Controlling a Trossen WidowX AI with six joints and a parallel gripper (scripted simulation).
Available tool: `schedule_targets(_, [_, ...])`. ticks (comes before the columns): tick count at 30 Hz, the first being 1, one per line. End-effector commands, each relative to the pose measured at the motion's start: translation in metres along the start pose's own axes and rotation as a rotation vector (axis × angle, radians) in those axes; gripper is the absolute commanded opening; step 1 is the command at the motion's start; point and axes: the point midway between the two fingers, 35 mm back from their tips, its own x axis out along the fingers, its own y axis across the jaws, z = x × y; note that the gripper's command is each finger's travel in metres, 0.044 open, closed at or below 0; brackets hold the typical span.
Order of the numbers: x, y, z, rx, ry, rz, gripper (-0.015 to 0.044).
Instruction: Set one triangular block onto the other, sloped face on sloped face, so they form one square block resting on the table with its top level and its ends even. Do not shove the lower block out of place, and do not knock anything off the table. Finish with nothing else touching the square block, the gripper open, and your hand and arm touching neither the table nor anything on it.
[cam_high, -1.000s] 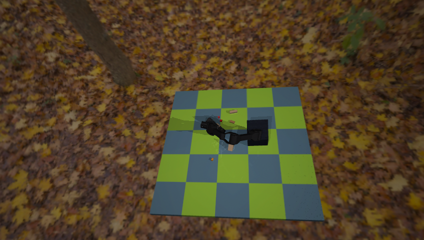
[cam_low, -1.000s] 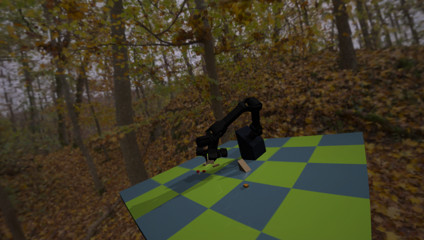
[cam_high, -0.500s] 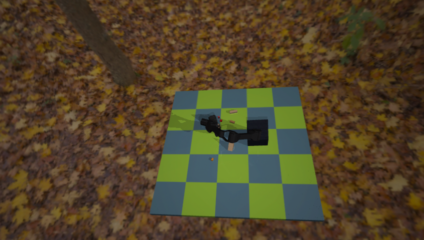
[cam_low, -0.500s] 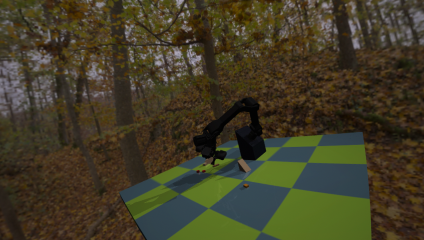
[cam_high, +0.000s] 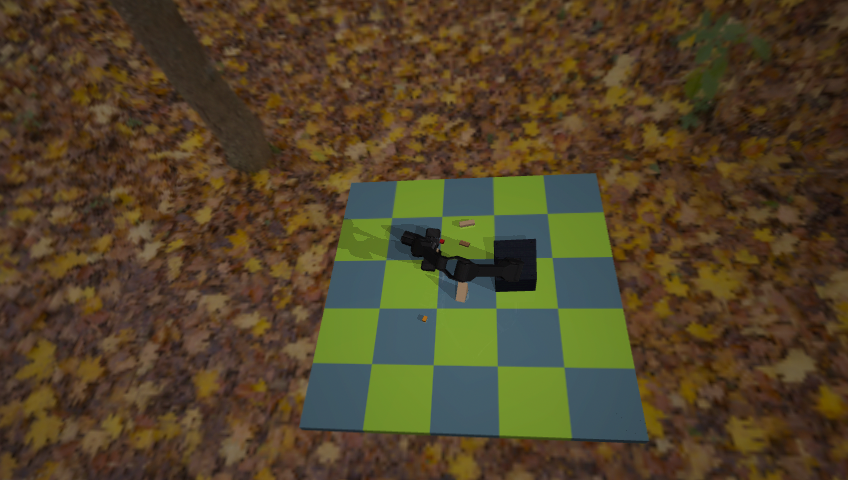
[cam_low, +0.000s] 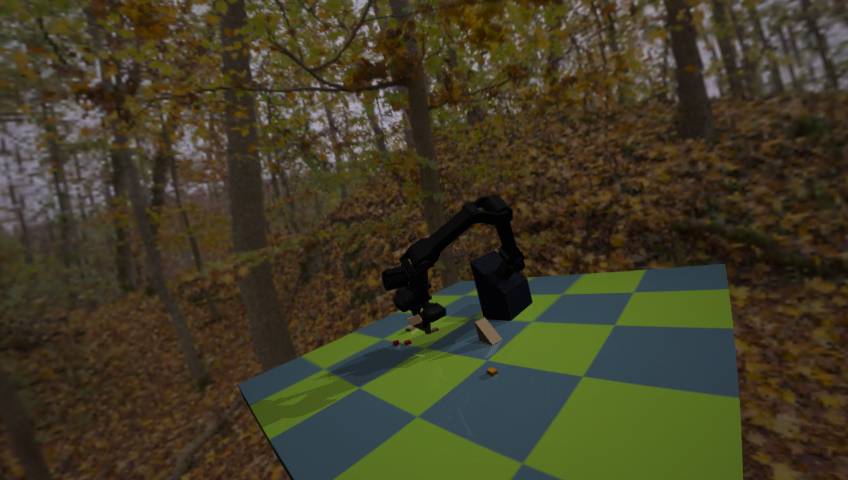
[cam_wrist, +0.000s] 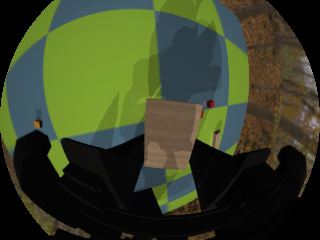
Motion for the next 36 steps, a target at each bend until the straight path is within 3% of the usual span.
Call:
schedule_targets(1, [-0.0024, -0.0011, 0.0032, 0.106, -0.004, 0.024, 0.0000])
schedule_targets(36, [-0.0091, -0.0090, 0.0072, 1.271, 0.172, 0.266, 0.0000])
